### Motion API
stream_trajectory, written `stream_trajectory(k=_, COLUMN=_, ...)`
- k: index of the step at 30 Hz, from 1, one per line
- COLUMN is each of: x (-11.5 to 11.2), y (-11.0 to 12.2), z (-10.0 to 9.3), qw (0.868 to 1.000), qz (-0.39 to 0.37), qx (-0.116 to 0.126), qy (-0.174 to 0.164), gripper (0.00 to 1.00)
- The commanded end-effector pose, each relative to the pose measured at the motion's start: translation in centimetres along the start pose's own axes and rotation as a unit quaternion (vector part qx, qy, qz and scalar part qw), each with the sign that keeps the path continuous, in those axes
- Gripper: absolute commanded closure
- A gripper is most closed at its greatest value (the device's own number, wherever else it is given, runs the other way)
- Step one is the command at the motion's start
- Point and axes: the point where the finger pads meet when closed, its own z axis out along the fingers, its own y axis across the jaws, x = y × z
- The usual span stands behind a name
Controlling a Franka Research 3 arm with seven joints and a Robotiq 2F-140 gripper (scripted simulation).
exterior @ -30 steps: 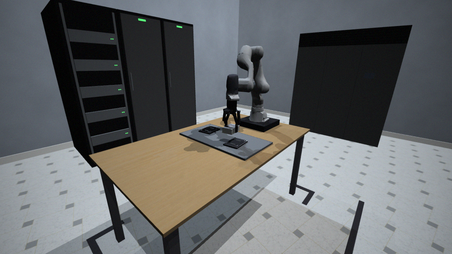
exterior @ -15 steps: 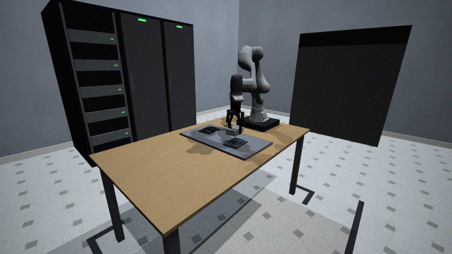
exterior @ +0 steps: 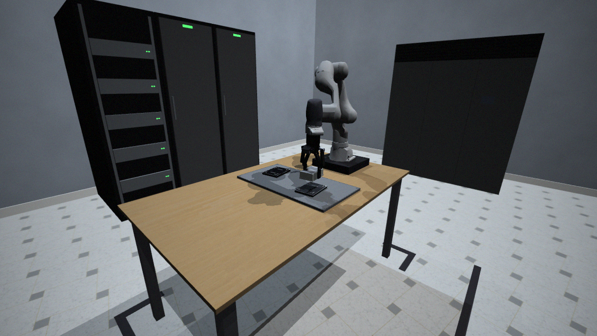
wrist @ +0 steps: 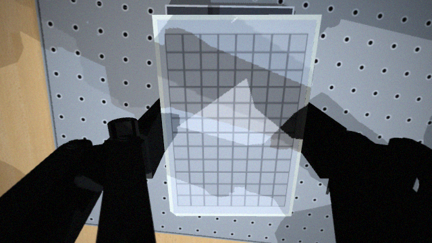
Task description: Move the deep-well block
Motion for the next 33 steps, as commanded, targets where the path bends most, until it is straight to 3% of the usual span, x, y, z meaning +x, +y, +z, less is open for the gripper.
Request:
stream_trajectory(k=1, x=-0.06, y=0.02, z=0.02, qw=1.0, qz=0.01, qx=-0.001, qy=-0.001, gripper=0.4)
stream_trajectory(k=33, x=-0.14, y=0.06, z=0.35, qw=1.0, qz=0.01, qx=-0.001, qy=-0.001, gripper=0.4)
